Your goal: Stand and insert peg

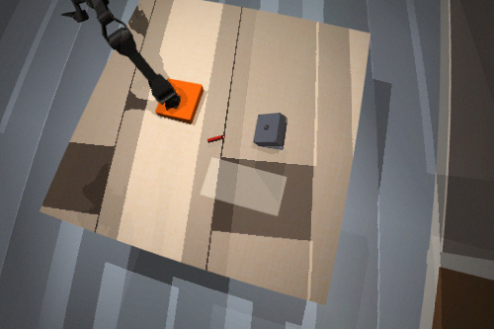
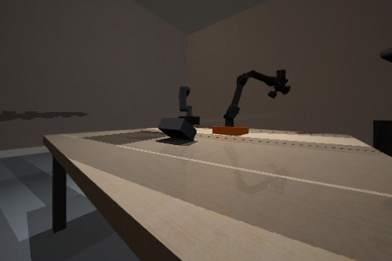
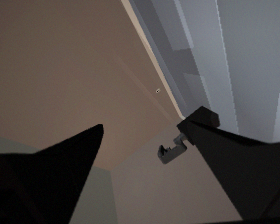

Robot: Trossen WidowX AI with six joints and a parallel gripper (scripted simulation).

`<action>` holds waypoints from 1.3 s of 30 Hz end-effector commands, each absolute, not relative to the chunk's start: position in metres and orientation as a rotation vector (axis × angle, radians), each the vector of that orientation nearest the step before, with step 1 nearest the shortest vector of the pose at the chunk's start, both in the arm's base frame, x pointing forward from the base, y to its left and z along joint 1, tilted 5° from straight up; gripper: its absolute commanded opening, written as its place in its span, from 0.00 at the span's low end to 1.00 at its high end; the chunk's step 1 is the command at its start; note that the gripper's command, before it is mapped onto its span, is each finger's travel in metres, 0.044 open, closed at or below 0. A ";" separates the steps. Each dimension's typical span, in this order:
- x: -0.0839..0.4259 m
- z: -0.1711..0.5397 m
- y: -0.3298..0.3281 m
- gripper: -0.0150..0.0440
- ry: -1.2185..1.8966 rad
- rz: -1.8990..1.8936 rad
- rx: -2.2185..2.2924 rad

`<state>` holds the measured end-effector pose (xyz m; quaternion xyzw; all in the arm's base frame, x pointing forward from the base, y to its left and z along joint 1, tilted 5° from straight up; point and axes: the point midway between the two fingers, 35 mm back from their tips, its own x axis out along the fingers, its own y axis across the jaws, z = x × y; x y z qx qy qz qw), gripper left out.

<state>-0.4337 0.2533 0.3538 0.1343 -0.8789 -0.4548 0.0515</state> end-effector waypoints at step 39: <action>-0.025 0.254 0.484 1.00 -3.372 -0.721 -1.419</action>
